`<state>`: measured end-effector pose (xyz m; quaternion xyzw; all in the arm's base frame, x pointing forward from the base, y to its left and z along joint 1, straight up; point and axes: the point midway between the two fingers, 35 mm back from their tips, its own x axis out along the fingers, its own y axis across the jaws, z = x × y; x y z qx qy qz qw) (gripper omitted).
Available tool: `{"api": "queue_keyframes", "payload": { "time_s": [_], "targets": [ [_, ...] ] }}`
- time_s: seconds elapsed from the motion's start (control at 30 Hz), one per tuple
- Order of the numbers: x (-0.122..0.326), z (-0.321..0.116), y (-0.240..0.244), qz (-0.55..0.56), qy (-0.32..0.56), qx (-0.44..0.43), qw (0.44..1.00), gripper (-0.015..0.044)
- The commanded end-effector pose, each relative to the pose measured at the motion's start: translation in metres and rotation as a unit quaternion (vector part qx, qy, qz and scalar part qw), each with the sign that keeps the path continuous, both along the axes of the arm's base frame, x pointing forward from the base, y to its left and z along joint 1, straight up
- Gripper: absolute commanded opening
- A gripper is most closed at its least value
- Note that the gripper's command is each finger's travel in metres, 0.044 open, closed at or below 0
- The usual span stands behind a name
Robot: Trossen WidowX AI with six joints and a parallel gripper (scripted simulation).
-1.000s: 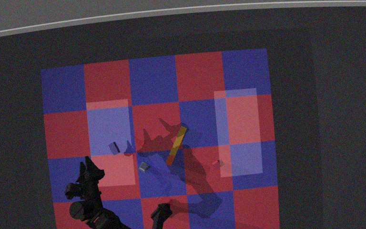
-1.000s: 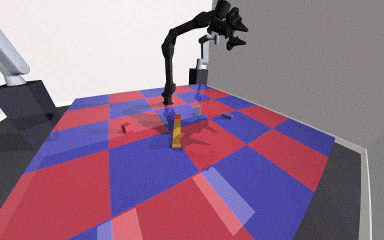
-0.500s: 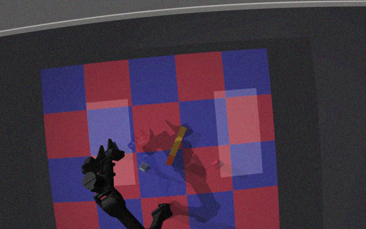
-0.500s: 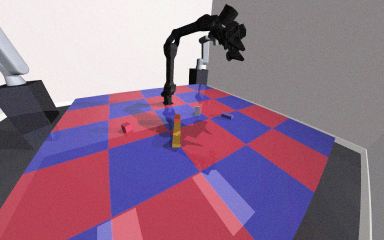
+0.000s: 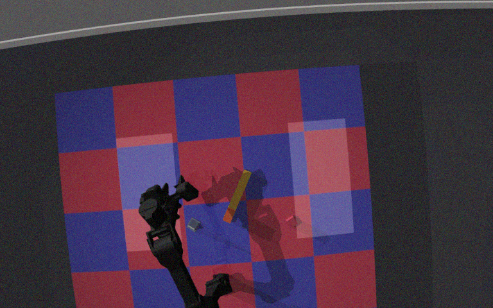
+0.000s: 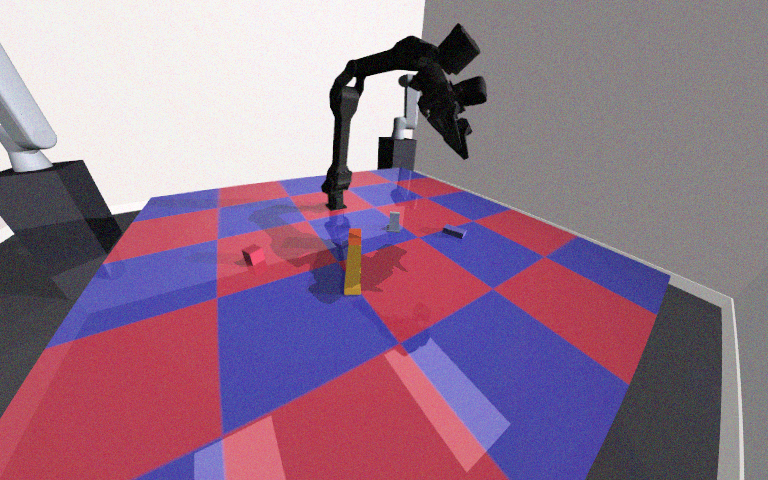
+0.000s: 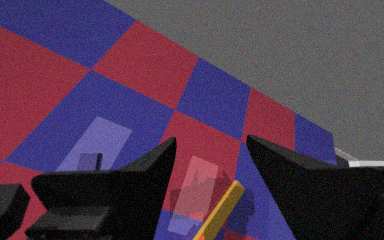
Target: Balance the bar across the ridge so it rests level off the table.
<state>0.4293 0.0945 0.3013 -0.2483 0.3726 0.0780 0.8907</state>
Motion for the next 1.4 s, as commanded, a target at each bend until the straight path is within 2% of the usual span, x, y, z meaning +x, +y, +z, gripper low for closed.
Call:
{"api": "queue_keyframes", "payload": {
  "time_s": [0.0,0.5,0.83,1.17,1.37],
  "targets": [
    [0.004,-0.019,-0.022,-0.034,0.032,0.013,0.999,0.0315],
    [-0.007,-0.087,-0.104,-0.196,0.161,0.089,0.963,0.0315],
    [-0.030,-0.126,-0.154,-0.315,0.240,0.147,0.906,0.0315],
    [-0.061,-0.157,-0.196,-0.431,0.308,0.205,0.823,0.0315],
    [-0.063,-0.160,-0.198,-0.439,0.312,0.209,0.816,0.0315]
  ]
}}
